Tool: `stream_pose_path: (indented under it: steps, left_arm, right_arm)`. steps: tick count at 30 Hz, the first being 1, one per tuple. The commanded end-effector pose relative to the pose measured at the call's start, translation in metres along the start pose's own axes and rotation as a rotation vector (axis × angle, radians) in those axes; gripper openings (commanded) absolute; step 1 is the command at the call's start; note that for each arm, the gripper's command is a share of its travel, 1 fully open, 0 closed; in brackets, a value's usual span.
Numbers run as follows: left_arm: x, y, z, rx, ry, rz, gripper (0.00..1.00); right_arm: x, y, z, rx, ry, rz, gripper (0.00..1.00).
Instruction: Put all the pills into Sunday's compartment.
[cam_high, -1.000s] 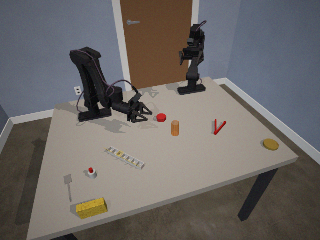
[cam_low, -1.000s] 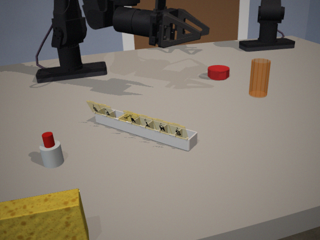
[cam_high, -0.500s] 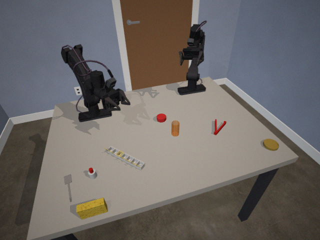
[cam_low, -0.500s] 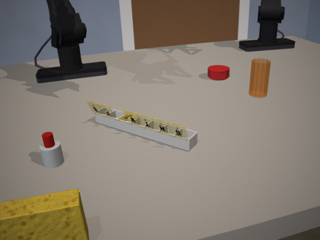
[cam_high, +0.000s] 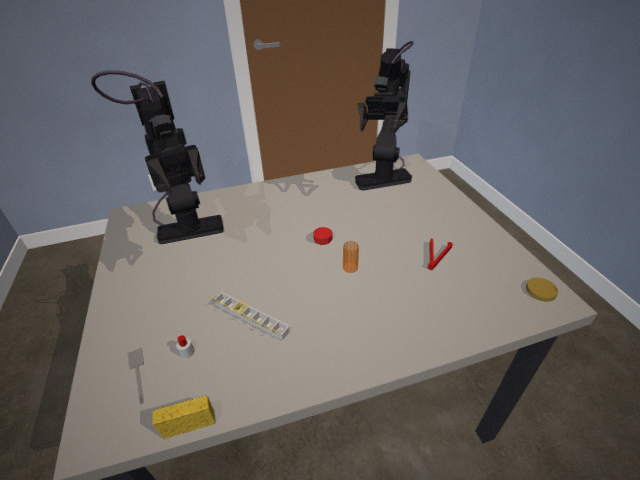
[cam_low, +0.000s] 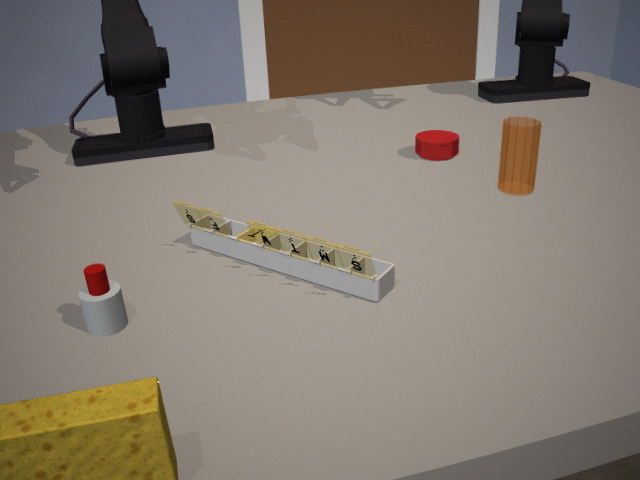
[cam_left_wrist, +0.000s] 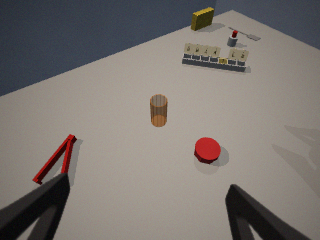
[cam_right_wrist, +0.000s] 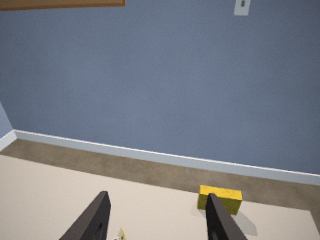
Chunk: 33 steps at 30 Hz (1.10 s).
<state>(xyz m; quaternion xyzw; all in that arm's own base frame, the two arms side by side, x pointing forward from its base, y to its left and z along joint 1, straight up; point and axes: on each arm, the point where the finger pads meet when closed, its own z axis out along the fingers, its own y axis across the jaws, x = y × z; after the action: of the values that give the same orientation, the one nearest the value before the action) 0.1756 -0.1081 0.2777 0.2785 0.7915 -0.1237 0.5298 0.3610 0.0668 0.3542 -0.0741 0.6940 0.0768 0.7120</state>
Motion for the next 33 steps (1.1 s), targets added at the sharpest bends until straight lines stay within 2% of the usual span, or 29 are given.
stream_pose_path:
  steps: [1, 9, 16, 18, 20, 22, 24, 29, 31, 33]
  left_arm:
    - [-0.006, 0.001, -0.006, -0.005, -0.017, 0.000, 1.00]
    - [-0.006, 0.001, -0.006, -0.005, -0.017, 0.000, 1.00]
    - [-0.006, 0.001, -0.006, -0.005, -0.017, 0.000, 1.00]
    - [-0.006, 0.001, -0.006, -0.005, -0.017, 0.000, 1.00]
    - [-0.006, 0.001, -0.006, -0.005, -0.017, 0.000, 1.00]
    - [-0.006, 0.001, -0.006, -0.005, -0.017, 0.000, 1.00]
    - [-0.006, 0.001, -0.006, -0.005, -0.017, 0.000, 1.00]
    - [-0.006, 0.001, -0.006, -0.005, -0.017, 0.000, 1.00]
    - [-0.006, 0.001, -0.006, -0.005, -0.017, 0.000, 1.00]
    - [-0.006, 0.001, -0.006, -0.005, -0.017, 0.000, 1.00]
  right_arm:
    - [-0.018, -0.023, 0.004, 0.073, 0.031, 0.014, 0.56]
    - [-0.058, -0.064, 0.008, 0.193, 0.007, 0.023, 0.56]
    - [-0.066, -0.072, 0.008, 0.217, 0.003, 0.022, 0.56]
    - [-0.060, -0.071, 0.008, 0.216, 0.027, 0.005, 0.79]
    - [-0.038, -0.066, 0.010, 0.212, 0.102, -0.004, 1.00]
    - [-0.012, -0.058, 0.012, 0.202, 0.197, -0.016, 1.00]
    - [0.028, -0.039, 0.018, 0.165, 0.336, -0.032, 1.00]
    - [0.088, 0.008, 0.037, 0.059, 0.540, -0.038, 1.00]
    - [0.088, 0.008, 0.037, 0.059, 0.540, -0.038, 1.00]
    - [0.118, 0.027, 0.043, 0.008, 0.644, -0.046, 1.00]
